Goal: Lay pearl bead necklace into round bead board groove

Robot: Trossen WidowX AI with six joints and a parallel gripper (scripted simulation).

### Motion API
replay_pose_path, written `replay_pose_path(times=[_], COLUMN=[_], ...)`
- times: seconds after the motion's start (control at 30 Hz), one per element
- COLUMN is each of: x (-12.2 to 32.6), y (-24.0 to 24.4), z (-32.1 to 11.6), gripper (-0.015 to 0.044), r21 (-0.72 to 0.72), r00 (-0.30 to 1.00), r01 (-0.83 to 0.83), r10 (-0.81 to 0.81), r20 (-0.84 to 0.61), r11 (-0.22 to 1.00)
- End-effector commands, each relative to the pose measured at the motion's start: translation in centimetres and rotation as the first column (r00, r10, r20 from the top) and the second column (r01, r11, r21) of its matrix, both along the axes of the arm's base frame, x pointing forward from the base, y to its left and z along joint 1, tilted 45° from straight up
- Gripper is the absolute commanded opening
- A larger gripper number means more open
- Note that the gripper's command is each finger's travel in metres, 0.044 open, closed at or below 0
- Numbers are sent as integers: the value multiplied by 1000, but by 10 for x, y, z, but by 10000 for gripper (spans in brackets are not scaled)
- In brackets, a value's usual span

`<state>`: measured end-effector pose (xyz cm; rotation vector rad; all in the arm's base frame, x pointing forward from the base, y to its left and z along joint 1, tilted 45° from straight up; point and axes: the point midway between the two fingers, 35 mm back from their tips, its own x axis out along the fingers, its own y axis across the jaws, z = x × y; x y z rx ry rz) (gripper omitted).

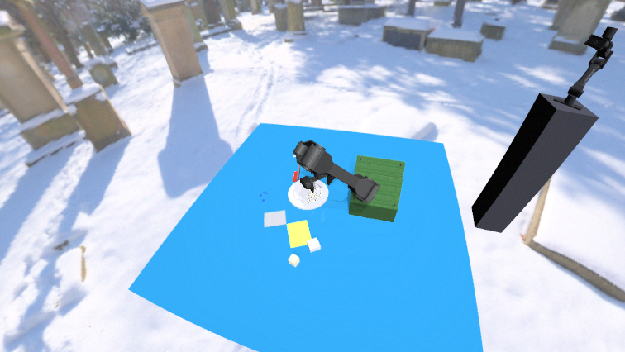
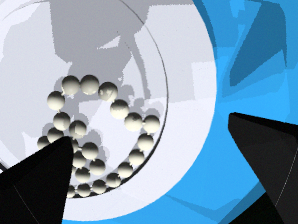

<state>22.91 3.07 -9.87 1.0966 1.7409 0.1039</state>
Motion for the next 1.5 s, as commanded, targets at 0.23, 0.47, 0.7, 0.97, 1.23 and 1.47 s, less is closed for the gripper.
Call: replay_pose_path(times=[0.23,0.47,0.7,0.97,1.23,1.47], x=[0,0,0,0,2,12], y=[1,1,1,1,-2,-17], z=[0,0,0,0,3,21], gripper=[440,440,440,440,420,373], r21=[0,0,0,0,2,-104], r00=[1000,1000,1000,1000,991,724], r01=[-3,-3,-3,-3,-96,-501], r10=[3,3,3,3,95,482], r20=[1,1,1,1,93,493], r11=[1000,1000,1000,1000,995,859])
